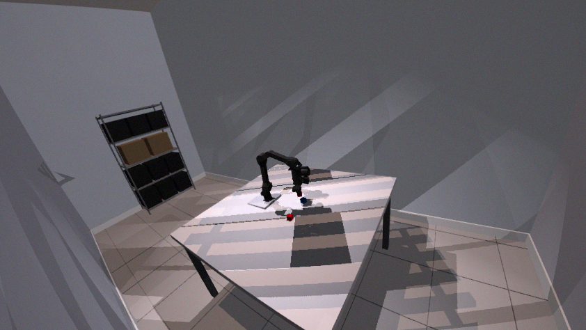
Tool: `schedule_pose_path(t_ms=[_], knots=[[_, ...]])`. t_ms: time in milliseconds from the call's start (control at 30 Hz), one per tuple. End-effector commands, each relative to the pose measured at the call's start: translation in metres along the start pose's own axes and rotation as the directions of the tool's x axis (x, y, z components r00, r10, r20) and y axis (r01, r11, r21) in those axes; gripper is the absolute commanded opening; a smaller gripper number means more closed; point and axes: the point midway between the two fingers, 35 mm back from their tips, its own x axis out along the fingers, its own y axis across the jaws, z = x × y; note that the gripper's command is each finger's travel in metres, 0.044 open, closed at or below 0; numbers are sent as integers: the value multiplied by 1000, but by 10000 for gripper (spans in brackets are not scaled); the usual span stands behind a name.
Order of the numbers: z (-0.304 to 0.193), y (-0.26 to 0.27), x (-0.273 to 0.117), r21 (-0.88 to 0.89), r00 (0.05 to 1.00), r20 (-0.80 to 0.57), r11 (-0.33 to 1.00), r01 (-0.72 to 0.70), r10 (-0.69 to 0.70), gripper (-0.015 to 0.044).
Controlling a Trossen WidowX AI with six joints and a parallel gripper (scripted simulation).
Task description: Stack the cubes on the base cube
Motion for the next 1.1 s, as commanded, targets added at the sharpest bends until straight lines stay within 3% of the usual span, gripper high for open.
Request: schedule_pose_path(t_ms=[0, 1067], knots=[[-1, 3, 0, -61, 1000, 7, 998, 0, 1, 105], [-1, 2, 27, -69, 1000, 7, 998, 0, 1, 105]])
